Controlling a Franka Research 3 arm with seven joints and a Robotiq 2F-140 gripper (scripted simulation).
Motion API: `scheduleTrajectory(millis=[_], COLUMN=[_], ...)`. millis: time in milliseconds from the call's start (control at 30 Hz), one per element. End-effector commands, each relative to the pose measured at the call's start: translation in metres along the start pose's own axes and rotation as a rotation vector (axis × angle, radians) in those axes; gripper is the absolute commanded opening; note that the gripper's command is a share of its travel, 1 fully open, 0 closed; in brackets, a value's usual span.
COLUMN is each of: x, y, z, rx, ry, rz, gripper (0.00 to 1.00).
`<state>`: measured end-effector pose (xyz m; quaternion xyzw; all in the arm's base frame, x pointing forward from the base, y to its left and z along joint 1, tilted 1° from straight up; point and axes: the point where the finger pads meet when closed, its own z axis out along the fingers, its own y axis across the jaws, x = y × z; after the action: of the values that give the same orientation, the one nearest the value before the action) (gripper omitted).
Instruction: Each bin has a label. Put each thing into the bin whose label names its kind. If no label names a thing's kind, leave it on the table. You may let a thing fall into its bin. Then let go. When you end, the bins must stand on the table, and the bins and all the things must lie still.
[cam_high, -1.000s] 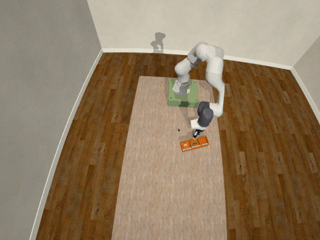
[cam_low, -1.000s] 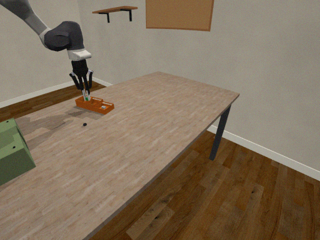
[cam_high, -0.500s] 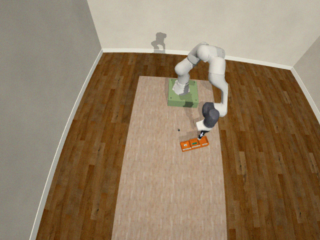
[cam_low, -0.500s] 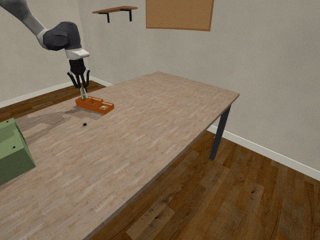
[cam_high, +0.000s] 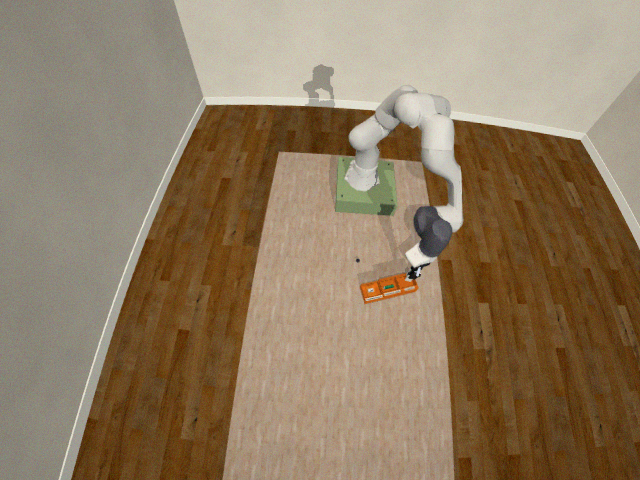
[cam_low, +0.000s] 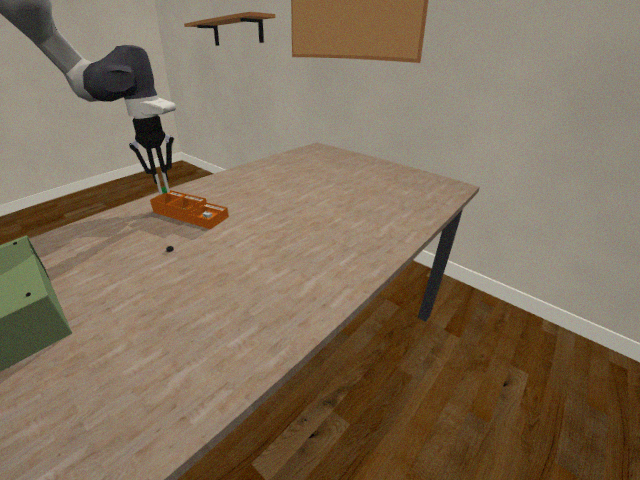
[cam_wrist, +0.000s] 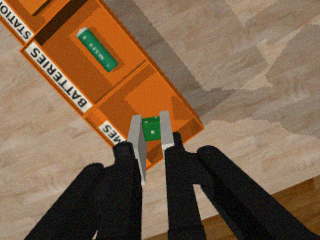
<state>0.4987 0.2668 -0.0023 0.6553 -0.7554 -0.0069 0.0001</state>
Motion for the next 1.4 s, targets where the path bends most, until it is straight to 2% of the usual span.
scheduleTrajectory(millis=[0, 767, 1367], x=[0.0002, -0.0012, -0.0005], y=[-0.0023, -0.0041, -0.0030], z=[-0.0015, -0.0015, -0.0015], rx=[-0.002, -0.006, -0.006], ry=[-0.002, -0.007, -0.007], rz=[-0.157, -0.539, -0.543], gripper=[0.07, 0.07, 0.07])
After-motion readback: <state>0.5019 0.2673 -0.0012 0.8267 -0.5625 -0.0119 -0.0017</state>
